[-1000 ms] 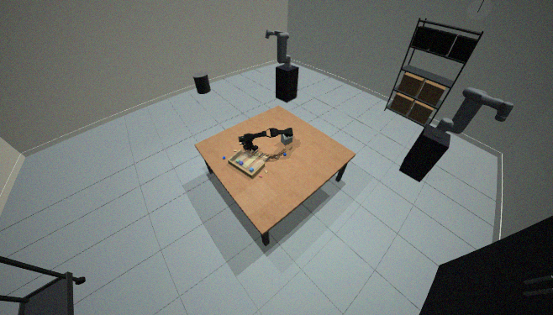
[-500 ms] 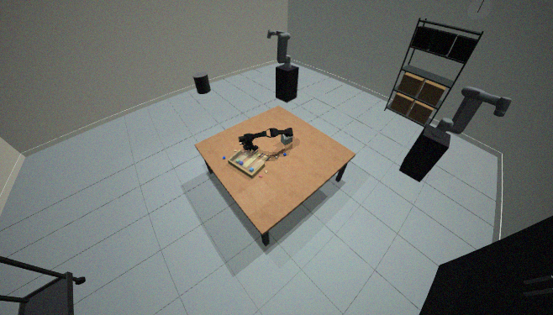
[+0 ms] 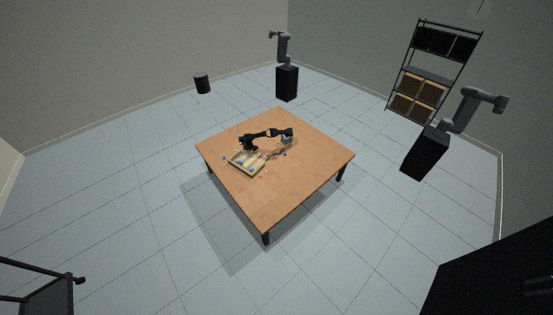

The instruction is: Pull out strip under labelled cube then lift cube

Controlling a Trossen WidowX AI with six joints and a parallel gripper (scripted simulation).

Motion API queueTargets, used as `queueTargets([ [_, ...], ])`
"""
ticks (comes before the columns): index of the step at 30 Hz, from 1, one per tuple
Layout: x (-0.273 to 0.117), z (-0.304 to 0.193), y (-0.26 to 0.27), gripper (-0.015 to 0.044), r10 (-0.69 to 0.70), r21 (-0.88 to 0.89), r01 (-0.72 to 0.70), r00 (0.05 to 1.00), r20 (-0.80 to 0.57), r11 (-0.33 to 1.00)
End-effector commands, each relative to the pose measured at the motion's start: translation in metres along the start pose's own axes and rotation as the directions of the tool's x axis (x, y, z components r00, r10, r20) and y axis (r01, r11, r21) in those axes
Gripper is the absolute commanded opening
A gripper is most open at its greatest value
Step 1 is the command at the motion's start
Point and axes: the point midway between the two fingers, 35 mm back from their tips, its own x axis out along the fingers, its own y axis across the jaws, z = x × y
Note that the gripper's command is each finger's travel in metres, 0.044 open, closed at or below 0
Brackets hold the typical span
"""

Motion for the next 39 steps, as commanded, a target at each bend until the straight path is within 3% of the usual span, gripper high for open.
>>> queueTargets([
  [1,0.003,0.000,0.000,0.0000,0.005,0.003,-0.005,1.000,0.000,1.000],
  [39,0.006,-0.024,-0.001,0.0000,0.005,0.004,-0.005,1.000,-0.001,1.000],
])
